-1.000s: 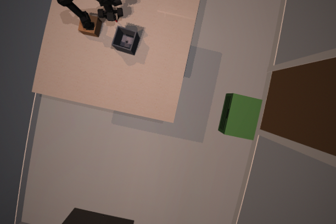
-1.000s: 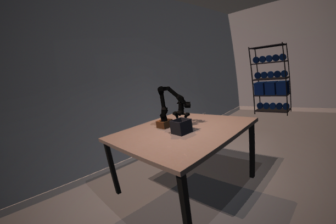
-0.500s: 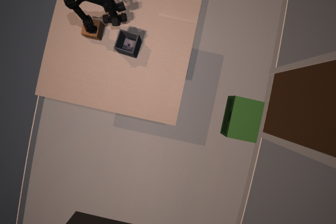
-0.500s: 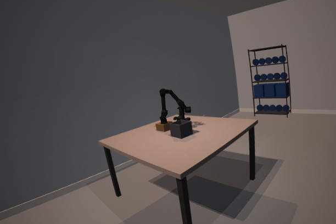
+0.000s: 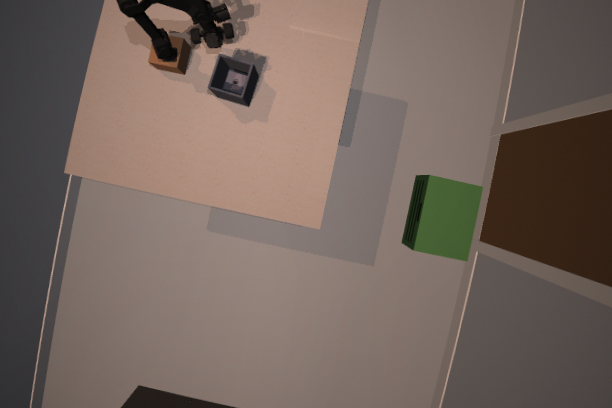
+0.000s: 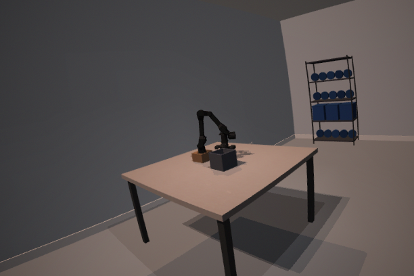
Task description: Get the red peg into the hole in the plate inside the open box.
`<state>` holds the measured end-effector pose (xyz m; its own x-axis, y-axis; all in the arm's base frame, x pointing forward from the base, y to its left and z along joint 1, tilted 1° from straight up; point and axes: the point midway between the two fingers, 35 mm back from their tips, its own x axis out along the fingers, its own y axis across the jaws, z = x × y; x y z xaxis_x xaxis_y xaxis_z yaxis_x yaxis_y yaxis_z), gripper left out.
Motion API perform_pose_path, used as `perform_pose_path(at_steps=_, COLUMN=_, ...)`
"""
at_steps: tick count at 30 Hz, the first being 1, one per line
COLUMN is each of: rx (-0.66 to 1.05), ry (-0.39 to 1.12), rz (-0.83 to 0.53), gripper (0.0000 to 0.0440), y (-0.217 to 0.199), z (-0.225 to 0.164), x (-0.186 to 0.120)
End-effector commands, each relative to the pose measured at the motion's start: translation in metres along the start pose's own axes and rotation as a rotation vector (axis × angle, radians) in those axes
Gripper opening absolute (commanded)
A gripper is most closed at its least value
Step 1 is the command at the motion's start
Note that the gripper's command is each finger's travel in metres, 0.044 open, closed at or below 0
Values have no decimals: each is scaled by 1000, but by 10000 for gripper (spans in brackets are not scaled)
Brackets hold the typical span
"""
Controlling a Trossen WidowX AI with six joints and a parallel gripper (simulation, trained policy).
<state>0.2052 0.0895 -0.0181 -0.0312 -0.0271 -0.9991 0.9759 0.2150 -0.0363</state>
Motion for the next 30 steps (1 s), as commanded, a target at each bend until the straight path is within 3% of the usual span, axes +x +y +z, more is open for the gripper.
perform_pose_path(at_steps=1, rx=11, ry=2, rz=37, gripper=0, y=7, z=2, x=-10)
perform_pose_path(at_steps=18, rx=43, ry=24, rz=210, gripper=0, y=37, z=14, x=-69)
perform_pose_path(at_steps=30, rx=35, ry=-19, rz=282, gripper=0, y=51, z=47, x=-121)
